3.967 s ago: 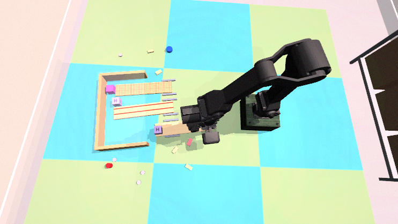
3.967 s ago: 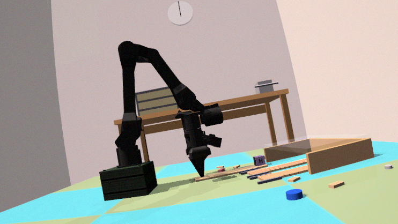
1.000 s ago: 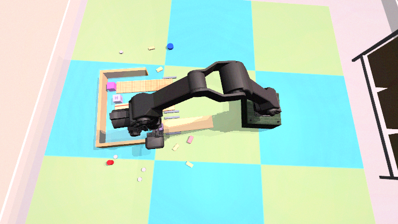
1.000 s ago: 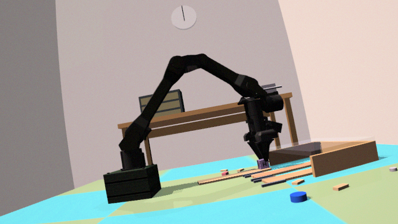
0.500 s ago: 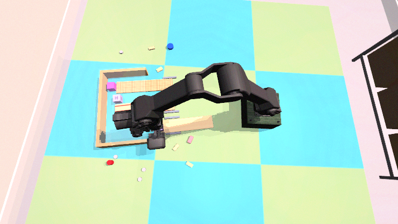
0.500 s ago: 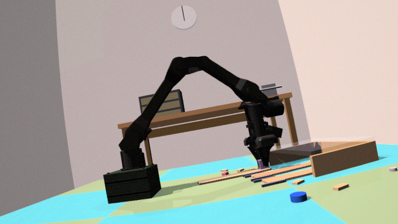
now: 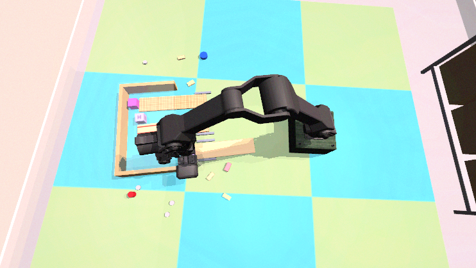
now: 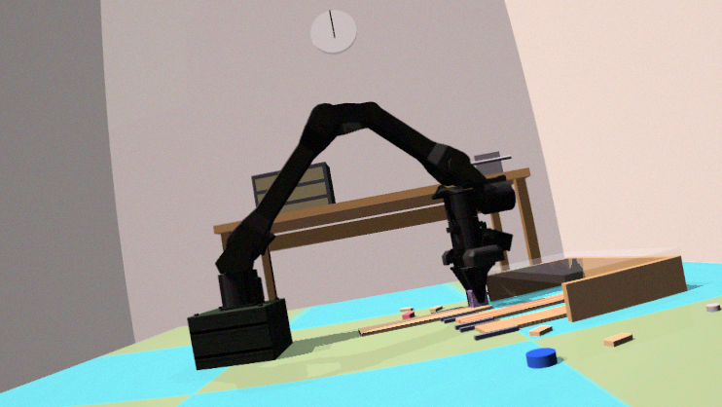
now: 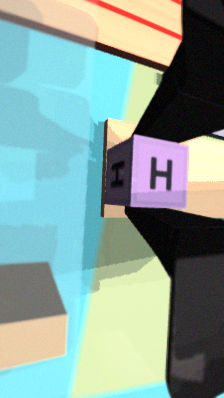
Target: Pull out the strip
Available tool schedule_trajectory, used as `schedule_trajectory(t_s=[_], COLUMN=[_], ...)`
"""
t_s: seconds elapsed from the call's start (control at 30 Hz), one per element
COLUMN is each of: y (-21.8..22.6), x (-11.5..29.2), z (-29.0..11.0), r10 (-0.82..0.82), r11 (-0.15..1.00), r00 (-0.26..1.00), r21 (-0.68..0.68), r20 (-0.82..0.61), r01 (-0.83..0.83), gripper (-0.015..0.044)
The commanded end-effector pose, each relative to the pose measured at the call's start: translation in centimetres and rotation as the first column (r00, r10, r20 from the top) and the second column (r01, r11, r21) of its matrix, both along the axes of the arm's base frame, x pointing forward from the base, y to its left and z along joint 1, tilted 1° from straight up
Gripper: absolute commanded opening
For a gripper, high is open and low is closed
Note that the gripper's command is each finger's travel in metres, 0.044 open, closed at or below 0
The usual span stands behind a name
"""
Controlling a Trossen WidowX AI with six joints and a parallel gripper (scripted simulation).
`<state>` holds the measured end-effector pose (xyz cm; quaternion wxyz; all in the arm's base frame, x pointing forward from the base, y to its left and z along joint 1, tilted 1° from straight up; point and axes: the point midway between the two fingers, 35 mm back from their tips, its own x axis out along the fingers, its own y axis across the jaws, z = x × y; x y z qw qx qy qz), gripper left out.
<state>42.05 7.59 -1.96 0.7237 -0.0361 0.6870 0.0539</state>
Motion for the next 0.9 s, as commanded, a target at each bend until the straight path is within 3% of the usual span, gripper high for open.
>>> schedule_trajectory(t_s=[0.0,0.1,0.6,0.87], y=[0.0,0.0,-1.1,-1.3], x=[0.0,-0.2,-5.8,-6.9], z=[0.0,0.2,3.7,3.8], r10=[0.0,0.0,-0.002,-0.003], r11=[1.0,1.0,1.0,1.0], r00=[1.0,1.0,1.0,1.0], r21=[0.0,0.0,-0.003,-0.003], r20=[0.0,0.0,-0.01,-0.011], r01=[0.0,0.0,0.002,0.003], gripper=[0.0072,0.0,0.0,0.0])
